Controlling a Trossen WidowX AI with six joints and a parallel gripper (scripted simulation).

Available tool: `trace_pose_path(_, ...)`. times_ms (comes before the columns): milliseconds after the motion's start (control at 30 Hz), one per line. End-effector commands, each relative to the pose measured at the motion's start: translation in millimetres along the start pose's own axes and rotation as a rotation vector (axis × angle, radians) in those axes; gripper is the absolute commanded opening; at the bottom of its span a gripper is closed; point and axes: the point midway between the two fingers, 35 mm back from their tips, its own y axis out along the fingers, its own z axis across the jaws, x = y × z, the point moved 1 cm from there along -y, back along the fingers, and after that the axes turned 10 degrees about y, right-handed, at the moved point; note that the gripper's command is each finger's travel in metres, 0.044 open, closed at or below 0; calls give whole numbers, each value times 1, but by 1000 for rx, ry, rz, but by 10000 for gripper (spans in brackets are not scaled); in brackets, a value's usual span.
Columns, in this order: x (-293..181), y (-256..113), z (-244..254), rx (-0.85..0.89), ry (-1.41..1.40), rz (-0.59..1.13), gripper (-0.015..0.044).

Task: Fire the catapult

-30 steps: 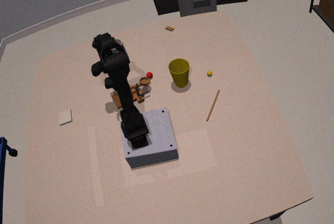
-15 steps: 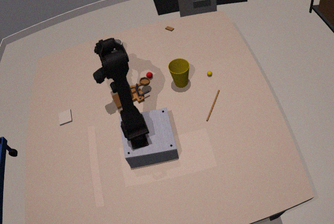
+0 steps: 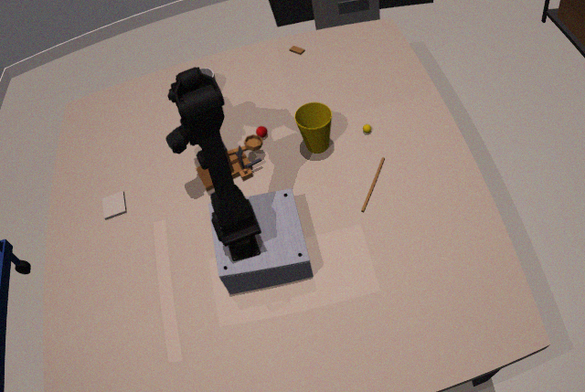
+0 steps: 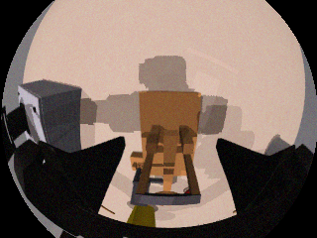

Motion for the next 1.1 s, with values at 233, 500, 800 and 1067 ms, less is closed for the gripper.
trace_pose_path(233,0,19,0,2,-4,1,440)
trace_pose_path(500,0,32,1,2,-4,2,440)
trace_pose_path(800,0,37,1,1,0,0,387)
trace_pose_path(1067,0,37,1,1,0,0,177)
